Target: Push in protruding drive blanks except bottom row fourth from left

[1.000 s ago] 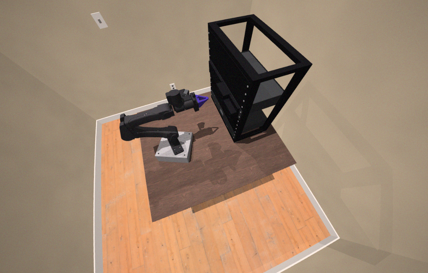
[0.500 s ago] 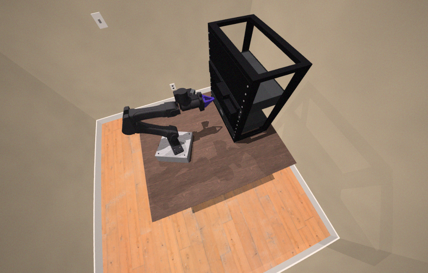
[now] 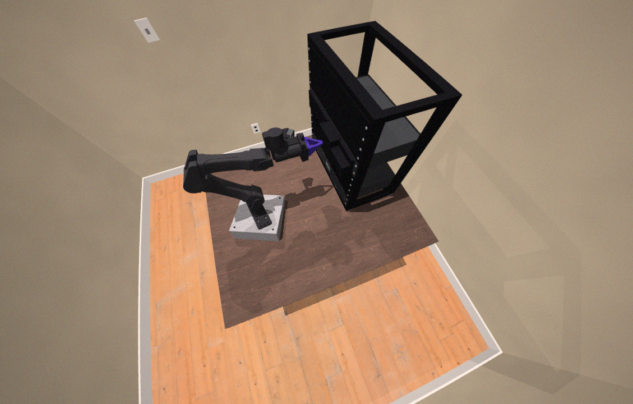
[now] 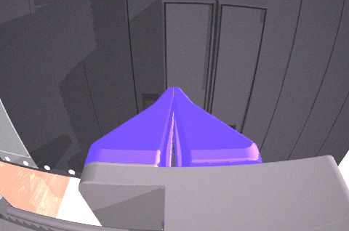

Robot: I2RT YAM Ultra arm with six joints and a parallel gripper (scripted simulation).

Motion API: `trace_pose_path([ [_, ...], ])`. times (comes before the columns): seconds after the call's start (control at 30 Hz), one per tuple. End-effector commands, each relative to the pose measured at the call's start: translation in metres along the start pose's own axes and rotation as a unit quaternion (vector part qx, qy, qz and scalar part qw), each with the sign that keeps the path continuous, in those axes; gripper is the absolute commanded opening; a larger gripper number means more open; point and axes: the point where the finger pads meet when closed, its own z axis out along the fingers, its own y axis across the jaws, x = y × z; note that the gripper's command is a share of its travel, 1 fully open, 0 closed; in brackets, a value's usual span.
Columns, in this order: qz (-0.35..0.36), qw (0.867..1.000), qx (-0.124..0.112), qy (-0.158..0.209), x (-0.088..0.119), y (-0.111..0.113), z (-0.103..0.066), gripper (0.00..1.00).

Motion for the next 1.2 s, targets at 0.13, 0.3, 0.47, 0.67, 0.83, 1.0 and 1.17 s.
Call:
trace_pose_path([
  [0.13, 0.0, 0.999, 0.033, 0.005, 0.0018, -0.0263, 0.0027, 0.0],
  [0.3, 0.0, 0.999, 0.033, 0.005, 0.0018, -0.0263, 0.0027, 0.0],
  [0.47, 0.0, 0.999, 0.033, 0.005, 0.0018, -0.0263, 0.0027, 0.0],
  [0.67, 0.0, 0.999, 0.033, 0.005, 0.0018, -0.0263, 0.0027, 0.0],
  [0.83, 0.0, 0.999, 0.032, 0.001, 0.0007, -0.0278, 0.0018, 0.0],
  [1.0, 0.0, 1.0, 0.03, 0.001, 0.0011, -0.0292, 0.0005, 0.0],
  [1.17, 0.001, 1.0, 0.03, 0.0, 0.0005, -0.0291, 0.0005, 0.0],
])
